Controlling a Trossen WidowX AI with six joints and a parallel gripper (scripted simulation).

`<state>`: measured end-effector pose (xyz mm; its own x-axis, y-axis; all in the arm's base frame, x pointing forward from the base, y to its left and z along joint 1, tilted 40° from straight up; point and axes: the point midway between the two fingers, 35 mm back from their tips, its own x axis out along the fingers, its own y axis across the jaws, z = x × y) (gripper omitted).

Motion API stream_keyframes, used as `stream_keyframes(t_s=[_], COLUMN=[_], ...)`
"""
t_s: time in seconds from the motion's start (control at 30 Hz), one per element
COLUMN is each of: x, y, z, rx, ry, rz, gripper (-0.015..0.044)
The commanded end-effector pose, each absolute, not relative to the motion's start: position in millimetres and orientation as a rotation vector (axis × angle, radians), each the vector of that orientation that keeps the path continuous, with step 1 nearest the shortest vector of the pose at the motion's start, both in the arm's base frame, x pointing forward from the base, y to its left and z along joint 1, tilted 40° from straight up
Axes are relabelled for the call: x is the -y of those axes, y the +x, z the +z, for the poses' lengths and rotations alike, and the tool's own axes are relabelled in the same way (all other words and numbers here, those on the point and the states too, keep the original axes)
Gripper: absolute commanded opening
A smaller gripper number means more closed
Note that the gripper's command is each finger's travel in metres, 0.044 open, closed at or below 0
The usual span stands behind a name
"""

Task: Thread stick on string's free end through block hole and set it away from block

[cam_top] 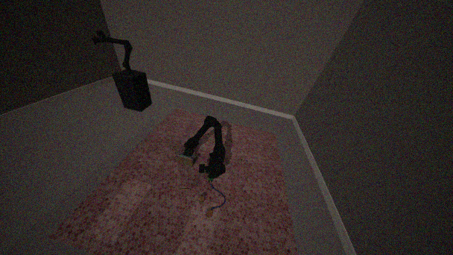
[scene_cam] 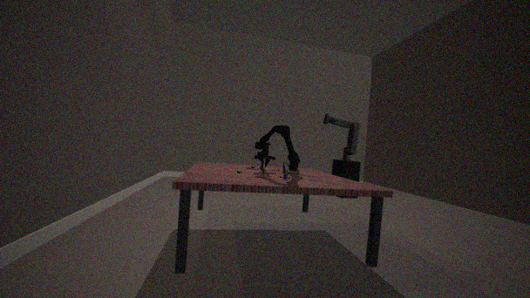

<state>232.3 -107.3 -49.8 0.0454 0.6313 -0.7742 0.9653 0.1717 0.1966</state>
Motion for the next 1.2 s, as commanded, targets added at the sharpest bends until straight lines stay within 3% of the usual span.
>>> stream_keyframes(t_s=[0.0, 0.57, 0.73, 1.17], x=[101.7, 88.5, 89.7, 88.9], y=[231.3, 230.2, 230.5, 232.2], z=[-55.6, -68.9, -67.8, -67.0], rx=[-1.675, -1.676, -1.675, -1.655], ry=[1.55, 1.551, 1.545, 1.575], rz=[-0.541, -0.539, -0.539, -0.611], gripper=[0.0123, 0.0123, 0.0, 0.0])
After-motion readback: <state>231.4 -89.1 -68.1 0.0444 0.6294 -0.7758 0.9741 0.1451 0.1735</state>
